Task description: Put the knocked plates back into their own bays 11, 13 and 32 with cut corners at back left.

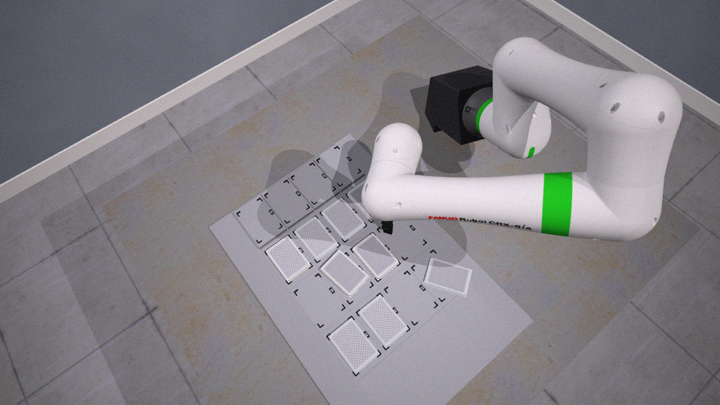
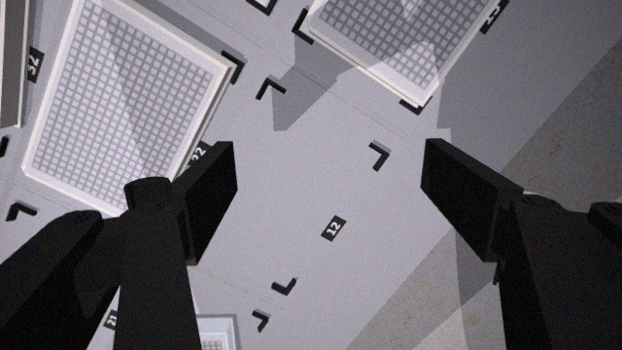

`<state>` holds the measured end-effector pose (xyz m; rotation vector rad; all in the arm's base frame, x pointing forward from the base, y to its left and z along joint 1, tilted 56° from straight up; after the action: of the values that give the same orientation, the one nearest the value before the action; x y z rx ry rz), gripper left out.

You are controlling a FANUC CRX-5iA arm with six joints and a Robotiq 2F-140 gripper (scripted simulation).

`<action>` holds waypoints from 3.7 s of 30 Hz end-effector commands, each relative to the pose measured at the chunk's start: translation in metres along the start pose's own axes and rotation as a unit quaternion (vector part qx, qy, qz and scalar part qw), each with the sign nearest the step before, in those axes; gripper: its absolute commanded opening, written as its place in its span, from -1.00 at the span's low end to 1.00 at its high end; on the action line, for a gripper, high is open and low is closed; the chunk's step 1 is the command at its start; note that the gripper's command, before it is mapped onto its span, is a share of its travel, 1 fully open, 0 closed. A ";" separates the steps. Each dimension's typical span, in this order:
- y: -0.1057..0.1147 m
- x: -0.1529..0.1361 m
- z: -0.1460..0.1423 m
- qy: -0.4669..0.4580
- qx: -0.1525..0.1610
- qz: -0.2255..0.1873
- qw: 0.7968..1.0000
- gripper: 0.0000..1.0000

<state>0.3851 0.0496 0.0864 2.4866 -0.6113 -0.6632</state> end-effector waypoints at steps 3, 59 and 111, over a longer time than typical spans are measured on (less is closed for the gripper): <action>0.001 -0.020 -0.018 0.000 -0.001 0.001 1.000 0.40; 0.000 -0.164 -0.145 0.000 -0.001 0.001 1.000 0.40; -0.019 -0.180 -0.159 0.000 -0.001 0.001 1.000 0.40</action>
<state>0.3375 0.2132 0.2562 2.4844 -0.6123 -0.6634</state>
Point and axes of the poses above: the point where the finger pads meet when closed, its own y axis back along the fingers, its own z axis across the jaws, x = y × z, the point moved 5 cm from there along y, back along the fingers, and after that the axes turned 12 degrees about y, right-handed, at the moved point
